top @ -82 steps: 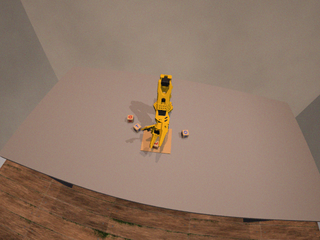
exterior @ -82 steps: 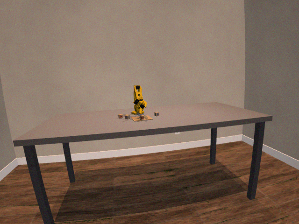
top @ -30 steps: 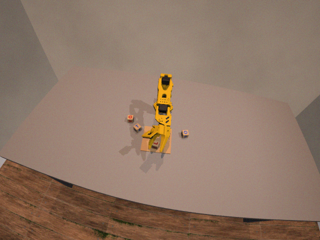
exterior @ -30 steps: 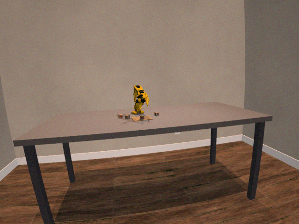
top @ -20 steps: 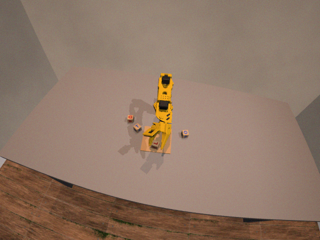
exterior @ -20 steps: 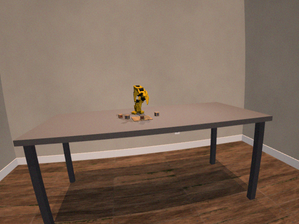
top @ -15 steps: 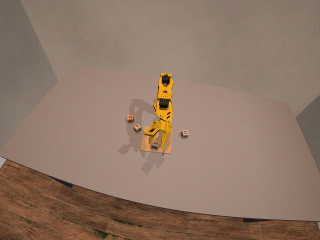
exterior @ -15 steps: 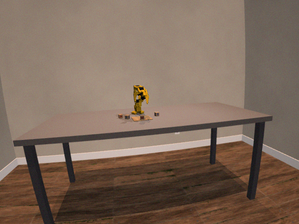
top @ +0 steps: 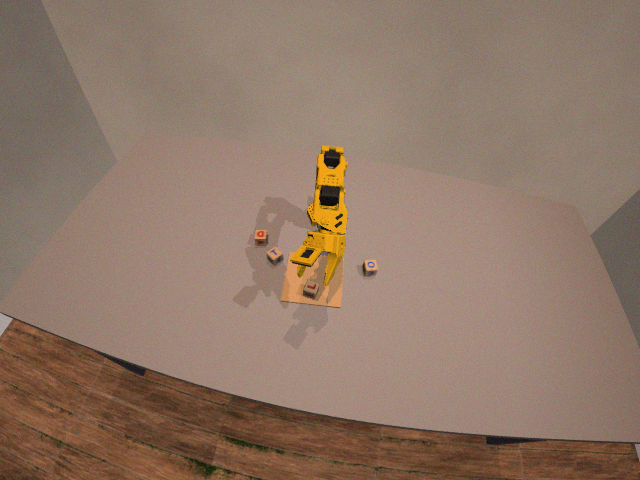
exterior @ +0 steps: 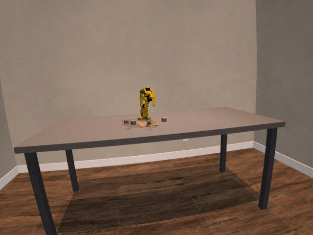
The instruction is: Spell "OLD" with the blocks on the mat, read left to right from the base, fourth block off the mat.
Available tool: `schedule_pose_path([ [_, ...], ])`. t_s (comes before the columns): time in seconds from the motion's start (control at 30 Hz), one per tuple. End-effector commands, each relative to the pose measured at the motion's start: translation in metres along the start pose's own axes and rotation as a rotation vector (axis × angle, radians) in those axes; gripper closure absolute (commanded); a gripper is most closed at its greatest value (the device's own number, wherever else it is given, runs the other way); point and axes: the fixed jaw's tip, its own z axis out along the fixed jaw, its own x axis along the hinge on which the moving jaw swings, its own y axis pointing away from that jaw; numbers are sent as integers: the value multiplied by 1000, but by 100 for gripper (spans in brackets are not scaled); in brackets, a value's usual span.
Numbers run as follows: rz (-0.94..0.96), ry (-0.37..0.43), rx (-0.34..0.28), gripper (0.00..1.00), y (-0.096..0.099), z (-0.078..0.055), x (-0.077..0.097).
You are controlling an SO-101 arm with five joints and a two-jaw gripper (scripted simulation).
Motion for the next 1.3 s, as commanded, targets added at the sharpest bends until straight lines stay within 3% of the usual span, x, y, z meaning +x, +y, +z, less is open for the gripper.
schedule_pose_path([
  [0.0,-210,165,70,65,-1,-53,0],
  [0.17,-230,215,92,65,-3,-45,4],
  [0.43,-217,352,150,65,-18,-9,28],
  [0.5,-217,352,150,65,-18,-9,28],
  [0.53,-236,415,175,65,-20,-4,32],
  [0.77,-247,593,247,65,-35,20,58],
  [0.9,-257,671,277,65,-39,25,65],
  [1.27,-257,675,278,65,-39,26,65],
])
